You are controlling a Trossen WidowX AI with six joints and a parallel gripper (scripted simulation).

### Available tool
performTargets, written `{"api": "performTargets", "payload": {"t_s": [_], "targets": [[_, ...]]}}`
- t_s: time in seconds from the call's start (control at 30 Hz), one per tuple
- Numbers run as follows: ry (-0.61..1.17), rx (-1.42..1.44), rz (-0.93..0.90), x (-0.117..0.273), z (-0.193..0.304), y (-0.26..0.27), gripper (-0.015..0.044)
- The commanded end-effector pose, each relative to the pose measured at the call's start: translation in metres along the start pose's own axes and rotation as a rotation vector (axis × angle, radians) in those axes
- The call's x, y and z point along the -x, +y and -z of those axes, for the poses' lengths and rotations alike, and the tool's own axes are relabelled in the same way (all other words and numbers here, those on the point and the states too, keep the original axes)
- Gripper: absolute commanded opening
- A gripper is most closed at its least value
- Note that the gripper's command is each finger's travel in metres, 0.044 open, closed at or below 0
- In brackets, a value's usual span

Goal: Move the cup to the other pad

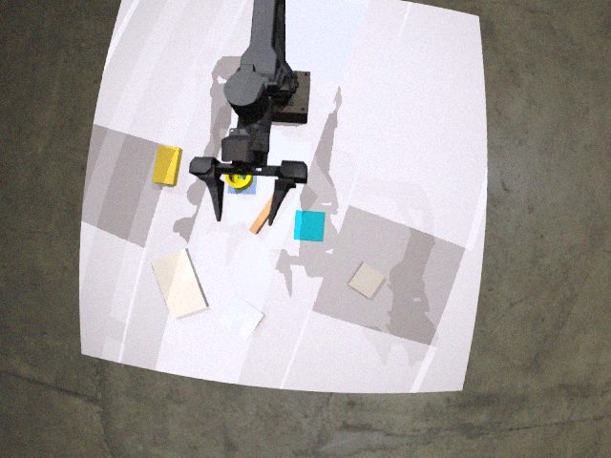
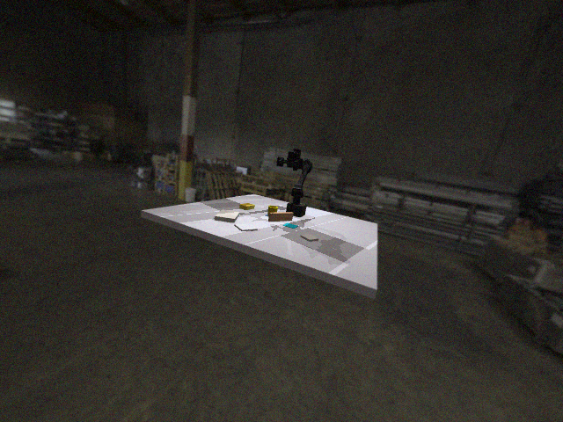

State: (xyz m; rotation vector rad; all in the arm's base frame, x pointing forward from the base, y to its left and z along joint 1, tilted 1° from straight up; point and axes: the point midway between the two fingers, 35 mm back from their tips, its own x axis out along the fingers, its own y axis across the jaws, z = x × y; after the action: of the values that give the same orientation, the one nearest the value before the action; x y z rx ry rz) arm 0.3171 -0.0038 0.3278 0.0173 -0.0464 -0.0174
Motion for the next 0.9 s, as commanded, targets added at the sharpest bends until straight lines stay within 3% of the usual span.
{"api": "performTargets", "payload": {"t_s": [0.0, 0.27, 0.47, 0.63, 0.73, 0.87], "targets": [[0.017, 0.016, 0.004, -0.001, 0.004, -0.001, 0.0374], [0.671, 0.534, -0.024, -0.003, 0.142, -0.055, 0.0167], [1.100, 0.768, -0.279, 0.041, 0.219, -0.083, 0.0167], [1.367, 0.849, -0.612, 0.092, 0.258, -0.093, 0.0167], [1.450, 0.851, -0.786, 0.121, 0.269, -0.091, 0.0167], [1.452, 0.850, -0.791, 0.122, 0.269, -0.091, 0.0167]]}}
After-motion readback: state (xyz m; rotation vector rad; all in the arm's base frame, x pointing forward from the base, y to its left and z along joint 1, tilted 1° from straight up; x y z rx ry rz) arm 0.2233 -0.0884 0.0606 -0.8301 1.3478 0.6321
